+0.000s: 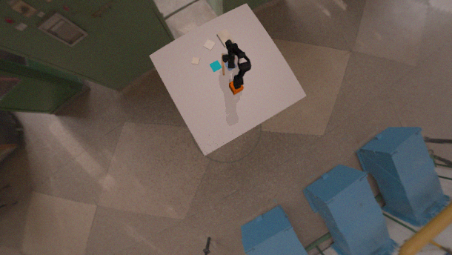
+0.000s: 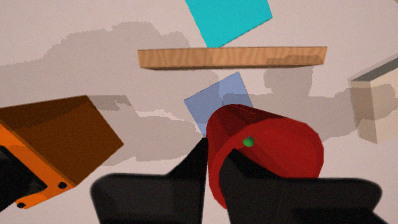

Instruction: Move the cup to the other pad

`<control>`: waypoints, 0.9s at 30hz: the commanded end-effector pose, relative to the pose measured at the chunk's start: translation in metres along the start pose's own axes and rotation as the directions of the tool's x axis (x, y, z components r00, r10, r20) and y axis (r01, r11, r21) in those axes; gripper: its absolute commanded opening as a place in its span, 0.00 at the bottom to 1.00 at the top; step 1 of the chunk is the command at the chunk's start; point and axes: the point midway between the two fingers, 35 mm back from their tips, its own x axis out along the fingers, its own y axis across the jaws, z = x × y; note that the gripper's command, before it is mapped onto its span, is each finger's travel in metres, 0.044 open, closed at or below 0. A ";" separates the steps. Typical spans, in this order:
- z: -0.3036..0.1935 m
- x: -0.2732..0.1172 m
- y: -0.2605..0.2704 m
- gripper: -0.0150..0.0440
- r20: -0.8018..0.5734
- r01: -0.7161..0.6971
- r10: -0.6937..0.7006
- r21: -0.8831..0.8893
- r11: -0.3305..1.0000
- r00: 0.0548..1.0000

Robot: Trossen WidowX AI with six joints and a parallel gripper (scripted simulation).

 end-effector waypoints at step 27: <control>0.006 -0.007 0.001 0.25 0.000 0.001 -0.001 0.000 1.000 1.000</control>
